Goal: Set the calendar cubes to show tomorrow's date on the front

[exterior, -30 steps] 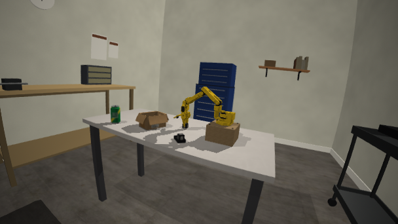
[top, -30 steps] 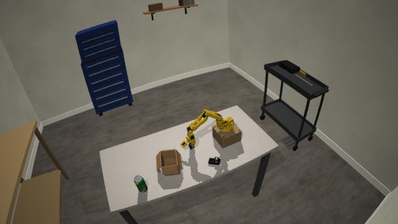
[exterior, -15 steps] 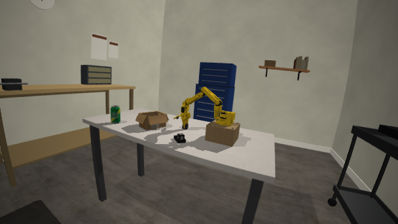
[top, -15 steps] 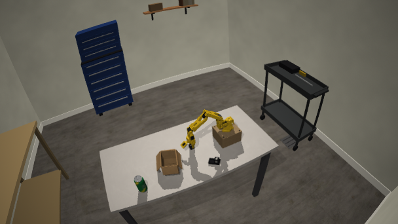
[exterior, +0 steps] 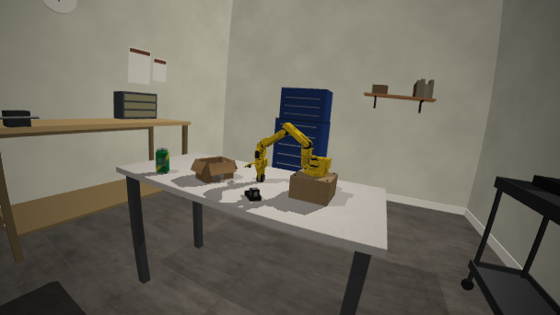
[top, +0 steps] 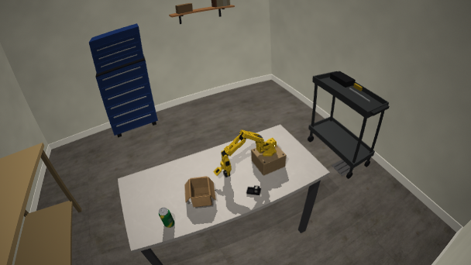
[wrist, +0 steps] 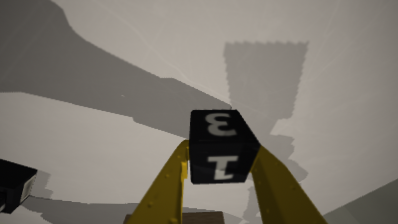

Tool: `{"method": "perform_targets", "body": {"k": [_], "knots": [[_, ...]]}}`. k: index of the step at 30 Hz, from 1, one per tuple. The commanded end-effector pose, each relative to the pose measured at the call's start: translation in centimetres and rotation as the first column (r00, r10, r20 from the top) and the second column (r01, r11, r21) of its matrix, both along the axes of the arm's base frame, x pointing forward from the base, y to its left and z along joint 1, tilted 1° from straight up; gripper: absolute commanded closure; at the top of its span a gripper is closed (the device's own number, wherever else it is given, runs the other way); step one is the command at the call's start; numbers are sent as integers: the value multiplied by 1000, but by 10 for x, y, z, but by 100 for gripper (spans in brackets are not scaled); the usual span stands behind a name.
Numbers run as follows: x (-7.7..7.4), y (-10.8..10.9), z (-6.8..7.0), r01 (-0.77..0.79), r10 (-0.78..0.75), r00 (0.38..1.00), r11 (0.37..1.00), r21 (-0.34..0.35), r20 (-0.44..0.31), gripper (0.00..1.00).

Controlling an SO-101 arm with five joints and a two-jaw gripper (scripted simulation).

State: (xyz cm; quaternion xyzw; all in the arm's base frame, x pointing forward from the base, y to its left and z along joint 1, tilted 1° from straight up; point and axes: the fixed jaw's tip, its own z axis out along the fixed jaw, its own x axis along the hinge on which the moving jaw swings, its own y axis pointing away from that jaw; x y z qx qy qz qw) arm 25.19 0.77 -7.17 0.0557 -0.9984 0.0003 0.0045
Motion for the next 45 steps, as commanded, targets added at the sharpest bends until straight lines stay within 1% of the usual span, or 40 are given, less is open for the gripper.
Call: {"method": "perform_targets", "body": {"k": [1,6,8,19,28,30,37,45], "knots": [[2,3,0,1,-1,1000,1000,1,13,96],[2,3,0,1,-1,1000,1000,1,13,85],[2,3,0,1,-1,1000,1000,1,13,83],[2,3,0,1,-1,1000,1000,1,13,81],[2,3,0,1,-1,1000,1000,1,13,73],[2,3,0,1,-1,1000,1000,1,13,73],[2,3,-1,1,-1,1000,1000,1,13,66],[2,3,-1,1,-1,1000,1000,1,13,64]]}}
